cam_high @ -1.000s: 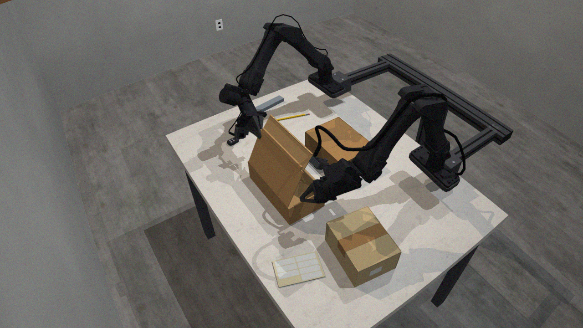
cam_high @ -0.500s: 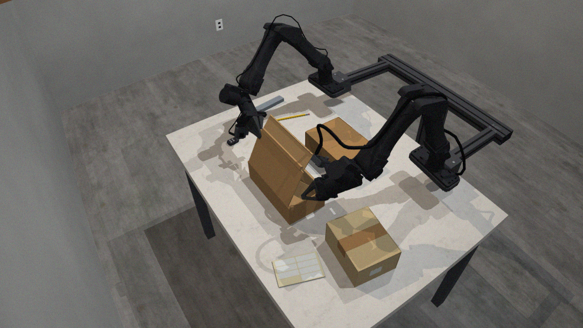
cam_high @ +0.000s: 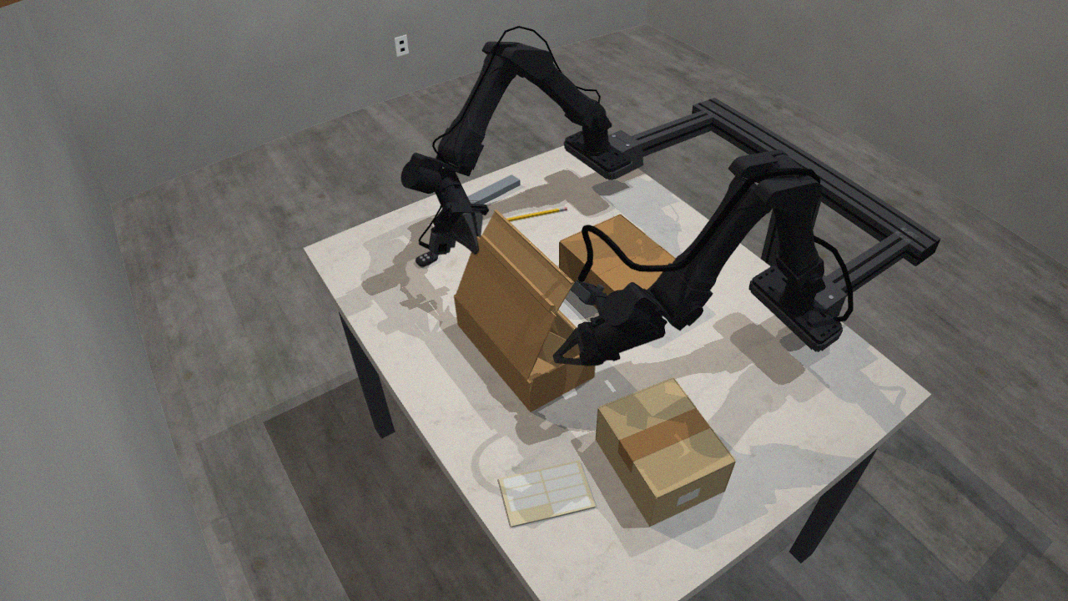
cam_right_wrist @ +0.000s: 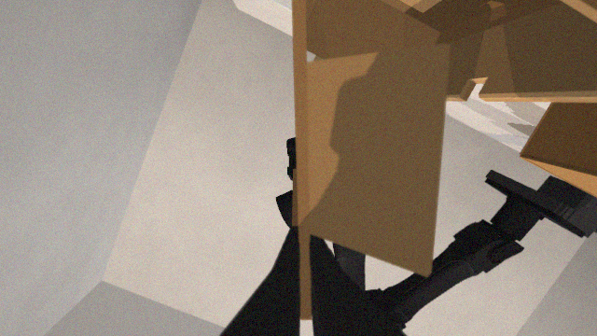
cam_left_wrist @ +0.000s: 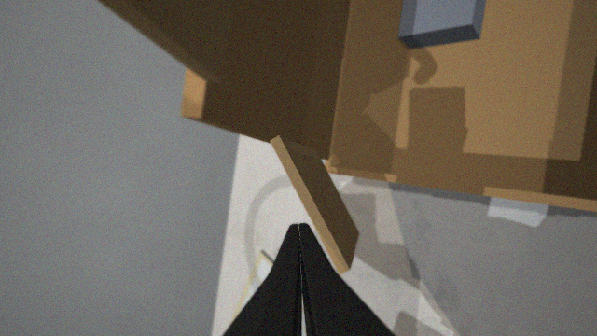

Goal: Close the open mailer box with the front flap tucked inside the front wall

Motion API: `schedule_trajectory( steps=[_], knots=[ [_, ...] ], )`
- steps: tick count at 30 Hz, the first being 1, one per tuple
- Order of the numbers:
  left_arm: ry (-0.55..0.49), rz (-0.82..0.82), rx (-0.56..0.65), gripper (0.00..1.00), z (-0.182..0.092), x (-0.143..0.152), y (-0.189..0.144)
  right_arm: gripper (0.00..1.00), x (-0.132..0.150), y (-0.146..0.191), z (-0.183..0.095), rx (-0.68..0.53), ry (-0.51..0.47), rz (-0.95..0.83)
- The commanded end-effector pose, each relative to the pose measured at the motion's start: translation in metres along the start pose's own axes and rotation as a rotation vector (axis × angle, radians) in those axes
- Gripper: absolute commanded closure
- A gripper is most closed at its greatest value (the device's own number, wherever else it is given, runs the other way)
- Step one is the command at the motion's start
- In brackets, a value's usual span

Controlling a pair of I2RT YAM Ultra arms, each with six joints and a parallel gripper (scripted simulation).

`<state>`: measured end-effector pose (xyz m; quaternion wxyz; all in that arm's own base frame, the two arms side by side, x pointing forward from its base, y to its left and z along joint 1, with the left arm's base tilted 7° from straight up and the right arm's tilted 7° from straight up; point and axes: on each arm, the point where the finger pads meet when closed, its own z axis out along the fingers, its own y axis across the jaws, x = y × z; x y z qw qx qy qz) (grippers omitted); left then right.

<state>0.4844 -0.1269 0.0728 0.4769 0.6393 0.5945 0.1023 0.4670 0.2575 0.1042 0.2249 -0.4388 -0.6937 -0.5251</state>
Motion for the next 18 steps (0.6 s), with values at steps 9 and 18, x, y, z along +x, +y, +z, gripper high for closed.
schedule_trajectory(
  steps=[9, 18],
  knots=[
    [-0.032, 0.012, -0.026, 0.99, -0.003, -0.02, -0.003, 0.99, 0.003, 0.003, 0.003, 0.002, 0.015, -0.005],
    [-0.037, 0.003, 0.001, 0.99, -0.002, -0.023, -0.012, 0.99, 0.003, 0.003, 0.003, 0.004, 0.016, -0.006]
  ],
)
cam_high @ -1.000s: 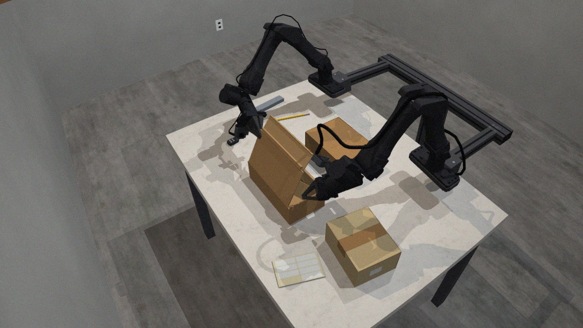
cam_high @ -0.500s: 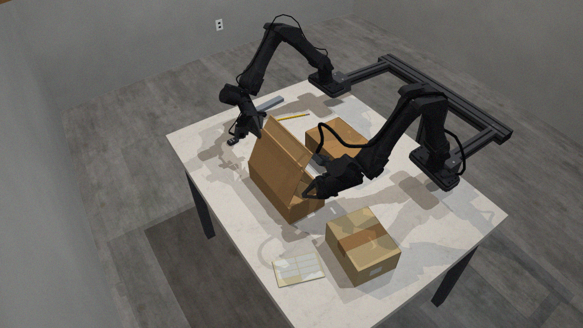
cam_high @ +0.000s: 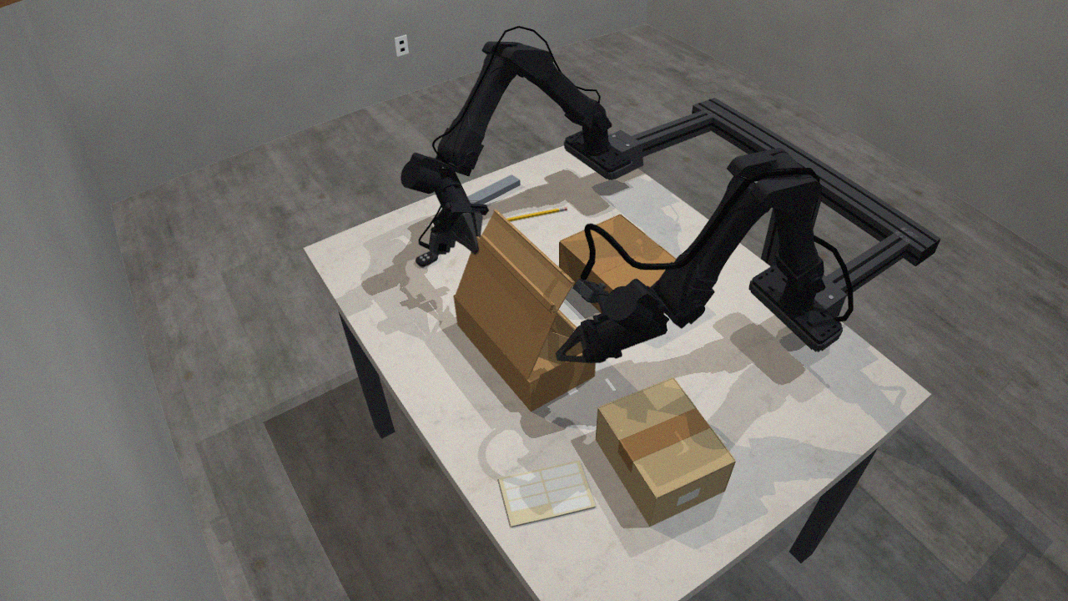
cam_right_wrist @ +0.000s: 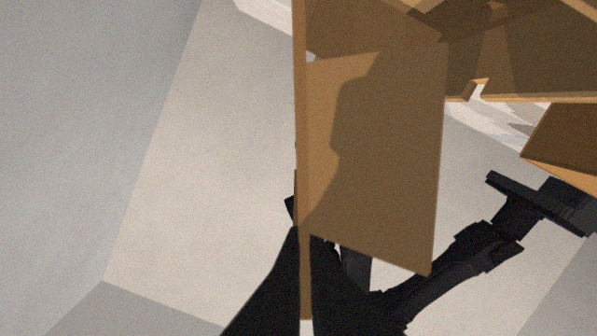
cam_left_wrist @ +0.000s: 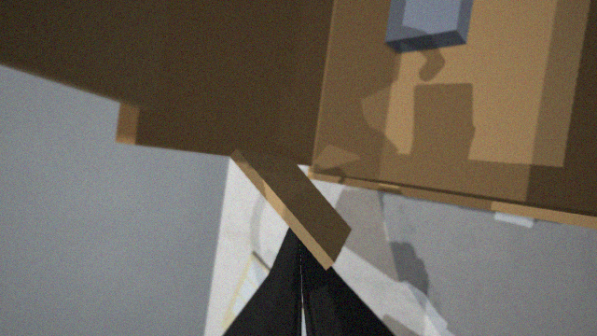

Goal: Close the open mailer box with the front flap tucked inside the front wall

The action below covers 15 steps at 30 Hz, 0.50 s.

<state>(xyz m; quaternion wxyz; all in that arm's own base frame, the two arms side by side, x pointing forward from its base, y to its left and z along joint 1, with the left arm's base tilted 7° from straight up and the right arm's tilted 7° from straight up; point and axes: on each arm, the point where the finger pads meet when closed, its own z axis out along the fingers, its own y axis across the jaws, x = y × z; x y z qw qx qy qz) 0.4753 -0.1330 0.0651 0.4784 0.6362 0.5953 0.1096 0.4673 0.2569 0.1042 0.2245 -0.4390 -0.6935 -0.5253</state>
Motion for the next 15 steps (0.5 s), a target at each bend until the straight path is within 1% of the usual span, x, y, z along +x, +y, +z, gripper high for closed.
schedule_trajectory(
  steps=[1, 5, 7, 8, 10, 11, 15],
  knots=[
    [-0.05, 0.005, 0.005, 0.99, -0.008, -0.022, 0.003, 0.99, 0.004, 0.003, 0.004, 0.004, 0.016, -0.006],
    [-0.05, -0.001, 0.021, 0.99, -0.006, -0.021, -0.005, 0.99, 0.004, 0.003, 0.004, 0.004, 0.016, -0.006],
    [-0.055, 0.003, 0.012, 0.99, -0.008, -0.024, -0.001, 0.99, 0.004, 0.003, 0.004, 0.004, 0.016, -0.006],
    [-0.057, 0.005, 0.01, 0.99, -0.003, -0.023, 0.004, 0.99, 0.004, 0.003, 0.004, 0.004, 0.016, -0.006],
    [-0.058, 0.008, 0.001, 0.99, -0.002, -0.023, 0.009, 0.99, 0.004, 0.003, 0.004, 0.004, 0.016, -0.006],
    [-0.048, -0.006, 0.031, 0.99, -0.003, -0.02, -0.009, 0.99, 0.004, 0.003, 0.004, 0.004, 0.016, -0.006],
    [-0.05, -0.005, 0.032, 0.99, -0.003, -0.021, -0.01, 0.99, 0.004, 0.003, 0.004, 0.004, 0.016, -0.006]
  ],
)
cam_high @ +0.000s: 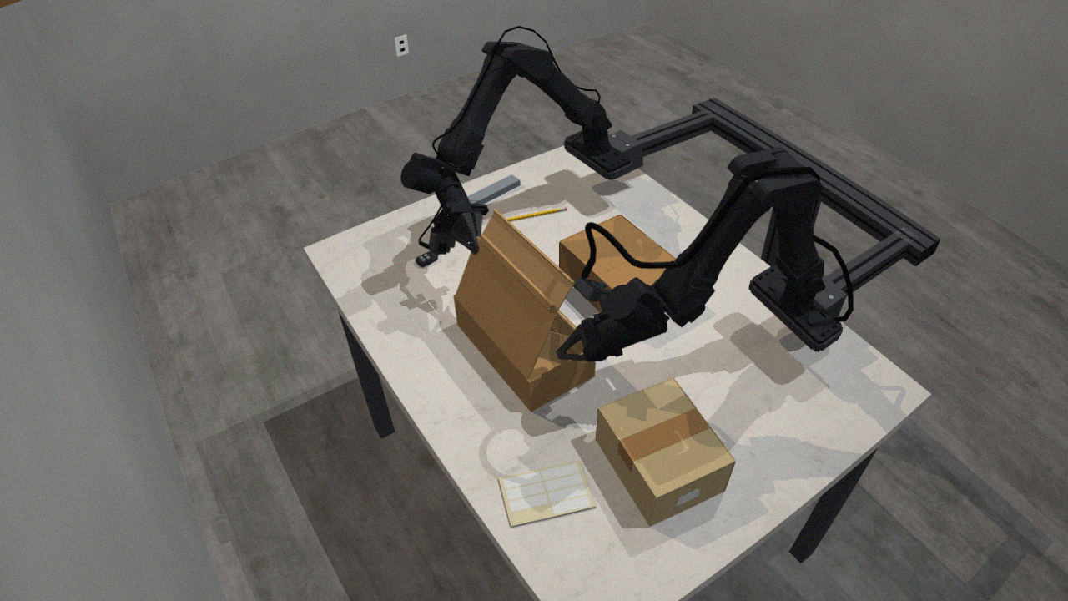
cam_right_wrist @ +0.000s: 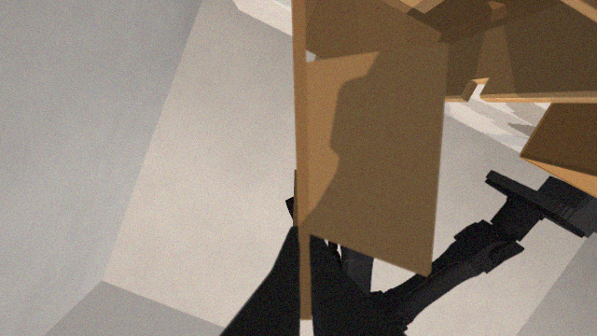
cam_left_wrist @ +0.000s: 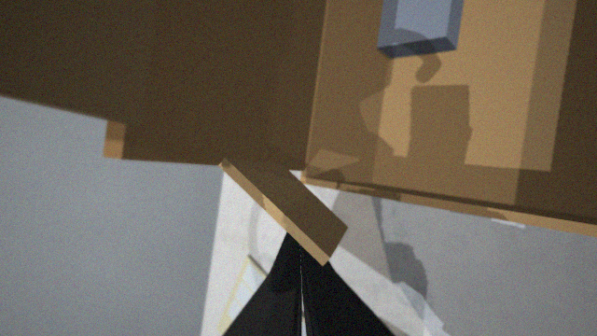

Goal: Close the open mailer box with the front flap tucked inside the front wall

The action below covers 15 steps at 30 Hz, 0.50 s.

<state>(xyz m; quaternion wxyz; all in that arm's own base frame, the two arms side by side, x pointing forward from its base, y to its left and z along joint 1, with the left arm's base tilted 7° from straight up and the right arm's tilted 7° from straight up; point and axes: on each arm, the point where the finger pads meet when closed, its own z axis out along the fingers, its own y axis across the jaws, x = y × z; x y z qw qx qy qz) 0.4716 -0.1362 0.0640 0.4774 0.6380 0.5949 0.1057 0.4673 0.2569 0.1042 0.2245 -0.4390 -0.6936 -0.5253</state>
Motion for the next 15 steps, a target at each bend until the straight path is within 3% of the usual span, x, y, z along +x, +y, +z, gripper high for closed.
schedule_trajectory(
  steps=[1, 15],
  knots=[
    [-0.045, -0.004, 0.024, 0.99, -0.0026, -0.0176, -0.006, 0.99, 0.0038, 0.003, 0.0039, 0.004, 0.016, -0.006],
    [-0.052, 0.004, -0.001, 0.99, -0.0036, -0.0272, -0.0052, 0.99, 0.0038, 0.003, 0.0039, 0.004, 0.016, -0.006]
  ],
)
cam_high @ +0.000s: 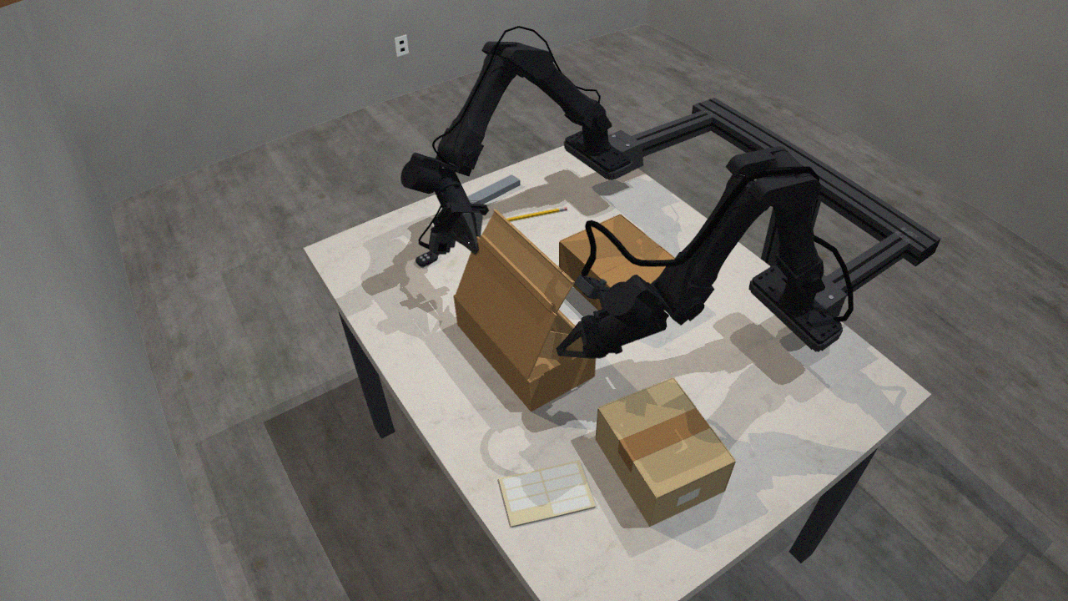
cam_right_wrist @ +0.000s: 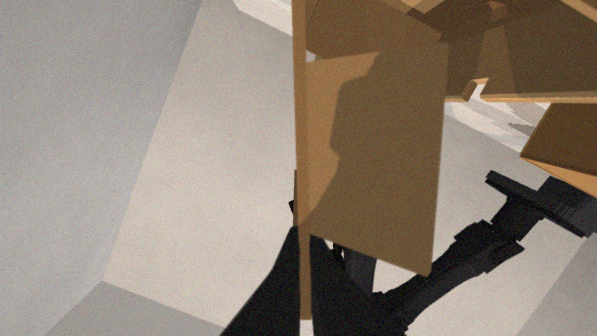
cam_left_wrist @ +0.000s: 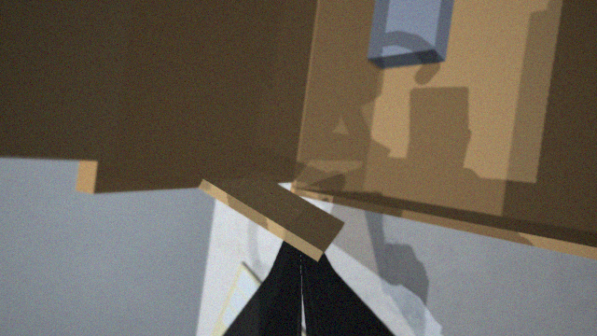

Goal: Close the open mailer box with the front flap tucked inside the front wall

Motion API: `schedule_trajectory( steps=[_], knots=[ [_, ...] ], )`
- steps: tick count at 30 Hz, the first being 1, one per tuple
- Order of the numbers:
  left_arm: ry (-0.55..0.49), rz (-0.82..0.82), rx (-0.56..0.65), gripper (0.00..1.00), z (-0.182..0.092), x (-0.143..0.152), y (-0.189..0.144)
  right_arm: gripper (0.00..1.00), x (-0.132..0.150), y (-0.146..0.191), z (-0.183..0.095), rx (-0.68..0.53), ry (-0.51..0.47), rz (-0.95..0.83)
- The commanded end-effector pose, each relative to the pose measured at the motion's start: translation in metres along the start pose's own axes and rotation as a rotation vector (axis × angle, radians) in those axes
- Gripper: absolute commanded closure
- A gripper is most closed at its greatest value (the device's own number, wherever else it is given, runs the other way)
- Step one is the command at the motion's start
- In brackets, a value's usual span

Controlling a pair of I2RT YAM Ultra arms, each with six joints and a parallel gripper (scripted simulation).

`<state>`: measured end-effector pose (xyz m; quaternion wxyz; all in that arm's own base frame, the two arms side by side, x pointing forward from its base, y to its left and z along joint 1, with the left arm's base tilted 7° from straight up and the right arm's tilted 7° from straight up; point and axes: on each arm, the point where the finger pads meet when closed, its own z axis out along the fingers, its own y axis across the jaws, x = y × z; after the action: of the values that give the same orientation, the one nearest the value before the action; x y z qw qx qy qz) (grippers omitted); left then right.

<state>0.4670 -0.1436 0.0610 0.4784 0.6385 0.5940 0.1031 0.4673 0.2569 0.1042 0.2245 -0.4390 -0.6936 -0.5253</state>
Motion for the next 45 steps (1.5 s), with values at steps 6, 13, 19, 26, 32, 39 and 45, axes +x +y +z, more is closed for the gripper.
schedule_trajectory(
  steps=[6, 13, 19, 26, 32, 39, 45],
  knots=[
    [-0.048, 0.001, 0.016, 0.99, -0.006, -0.021, -0.004, 0.99, 0.004, 0.003, 0.004, 0.004, 0.016, -0.006],
    [-0.045, -0.003, 0.02, 0.99, 0.005, -0.021, -0.009, 0.99, 0.004, 0.003, 0.004, 0.004, 0.016, -0.006],
    [-0.038, -0.013, 0.054, 0.99, 0.011, -0.018, -0.022, 0.99, 0.004, 0.003, 0.004, 0.004, 0.016, -0.006],
    [-0.042, -0.008, 0.034, 0.99, 0.012, -0.022, -0.023, 0.99, 0.004, 0.003, 0.004, 0.004, 0.016, -0.006],
    [-0.039, 0.001, 0.02, 0.99, 0.009, -0.014, 0.0, 0.99, 0.004, 0.003, 0.004, 0.004, 0.016, -0.007],
    [-0.032, -0.003, 0.024, 0.99, 0.01, -0.006, 0.005, 0.99, 0.004, 0.003, 0.004, 0.004, 0.016, -0.007],
    [-0.028, -0.003, 0.017, 0.99, 0.007, 0.0, 0.017, 0.99, 0.004, 0.003, 0.004, 0.004, 0.016, -0.007]
  ],
)
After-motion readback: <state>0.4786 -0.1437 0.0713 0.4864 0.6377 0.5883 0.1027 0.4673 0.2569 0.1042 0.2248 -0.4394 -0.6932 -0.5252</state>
